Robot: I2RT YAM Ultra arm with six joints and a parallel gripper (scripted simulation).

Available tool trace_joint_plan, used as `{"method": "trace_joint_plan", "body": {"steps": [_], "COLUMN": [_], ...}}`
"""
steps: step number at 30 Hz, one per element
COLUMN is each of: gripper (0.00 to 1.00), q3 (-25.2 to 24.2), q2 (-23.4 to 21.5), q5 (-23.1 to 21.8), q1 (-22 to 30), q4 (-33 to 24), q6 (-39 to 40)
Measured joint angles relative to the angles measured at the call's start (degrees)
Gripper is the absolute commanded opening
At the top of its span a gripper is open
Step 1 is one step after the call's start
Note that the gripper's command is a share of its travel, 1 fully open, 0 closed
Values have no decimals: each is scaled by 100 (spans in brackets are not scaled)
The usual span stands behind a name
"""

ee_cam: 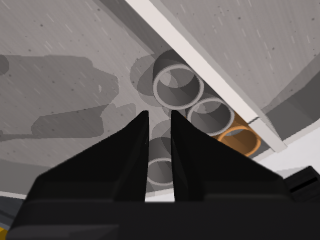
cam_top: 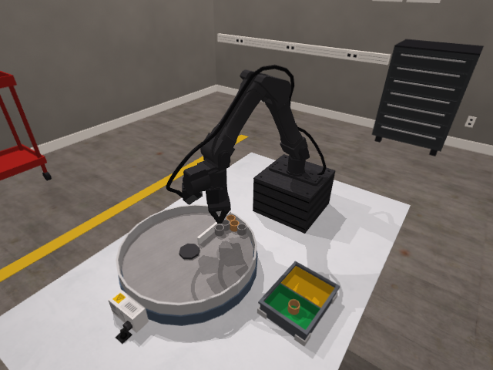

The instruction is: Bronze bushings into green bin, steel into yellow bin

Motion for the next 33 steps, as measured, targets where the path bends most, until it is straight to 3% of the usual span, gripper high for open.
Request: {"method": "trace_joint_plan", "body": {"steps": [33], "gripper": [12], "q3": [68], "q2": [0], "q5": [0], "q1": [0], "q4": [-22], "q6": [0]}}
